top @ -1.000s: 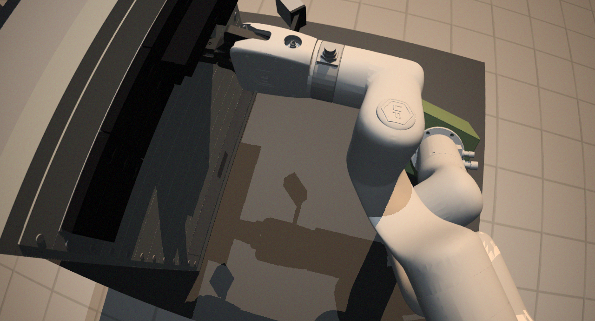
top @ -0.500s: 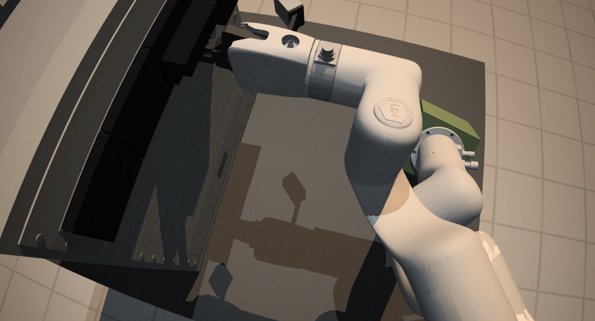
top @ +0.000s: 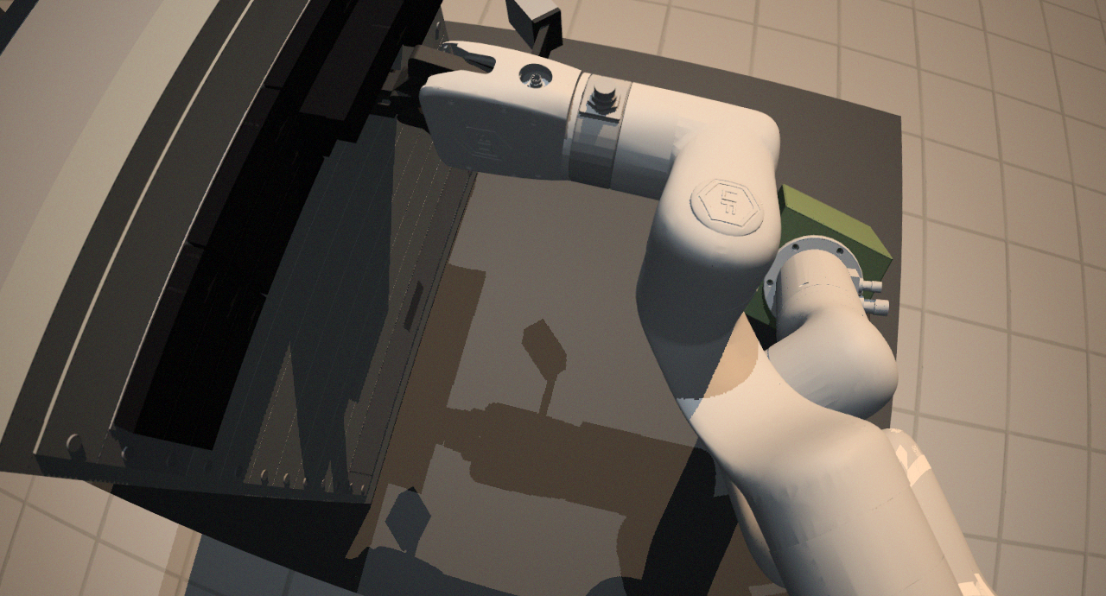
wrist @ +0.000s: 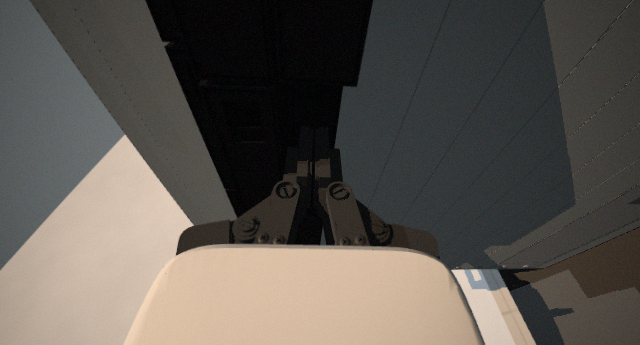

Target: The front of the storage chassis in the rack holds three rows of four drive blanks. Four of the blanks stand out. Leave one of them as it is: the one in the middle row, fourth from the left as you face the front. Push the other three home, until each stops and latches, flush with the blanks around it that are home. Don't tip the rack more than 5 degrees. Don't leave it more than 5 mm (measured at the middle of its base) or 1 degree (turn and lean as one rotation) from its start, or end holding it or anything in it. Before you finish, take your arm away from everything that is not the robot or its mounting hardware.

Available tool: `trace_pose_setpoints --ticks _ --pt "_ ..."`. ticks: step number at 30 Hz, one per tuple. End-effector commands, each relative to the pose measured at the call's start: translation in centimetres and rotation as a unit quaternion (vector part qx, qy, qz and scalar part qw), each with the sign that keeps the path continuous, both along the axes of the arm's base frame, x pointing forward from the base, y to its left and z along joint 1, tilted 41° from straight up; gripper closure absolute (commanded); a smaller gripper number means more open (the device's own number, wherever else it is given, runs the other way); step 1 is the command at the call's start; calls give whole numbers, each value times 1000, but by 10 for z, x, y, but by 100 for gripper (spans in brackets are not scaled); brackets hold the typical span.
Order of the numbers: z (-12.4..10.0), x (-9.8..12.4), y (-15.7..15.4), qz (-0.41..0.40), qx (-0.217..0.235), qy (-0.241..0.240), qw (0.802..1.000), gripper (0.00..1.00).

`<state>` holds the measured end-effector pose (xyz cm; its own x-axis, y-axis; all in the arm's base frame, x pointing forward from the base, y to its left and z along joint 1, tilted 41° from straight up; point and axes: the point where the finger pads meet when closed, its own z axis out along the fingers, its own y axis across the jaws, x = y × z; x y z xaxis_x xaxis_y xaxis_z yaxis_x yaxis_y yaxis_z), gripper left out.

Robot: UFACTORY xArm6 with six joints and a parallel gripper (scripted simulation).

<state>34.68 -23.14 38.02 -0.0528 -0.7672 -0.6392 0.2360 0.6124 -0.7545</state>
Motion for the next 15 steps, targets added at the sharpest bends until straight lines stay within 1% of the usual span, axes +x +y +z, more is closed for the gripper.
trace_pose_setpoints --ticks 1,15 --pt "2 1 0 0 -1 -1 1000 100" --pt "2 3 -1 0 -1 -1 1000 100"
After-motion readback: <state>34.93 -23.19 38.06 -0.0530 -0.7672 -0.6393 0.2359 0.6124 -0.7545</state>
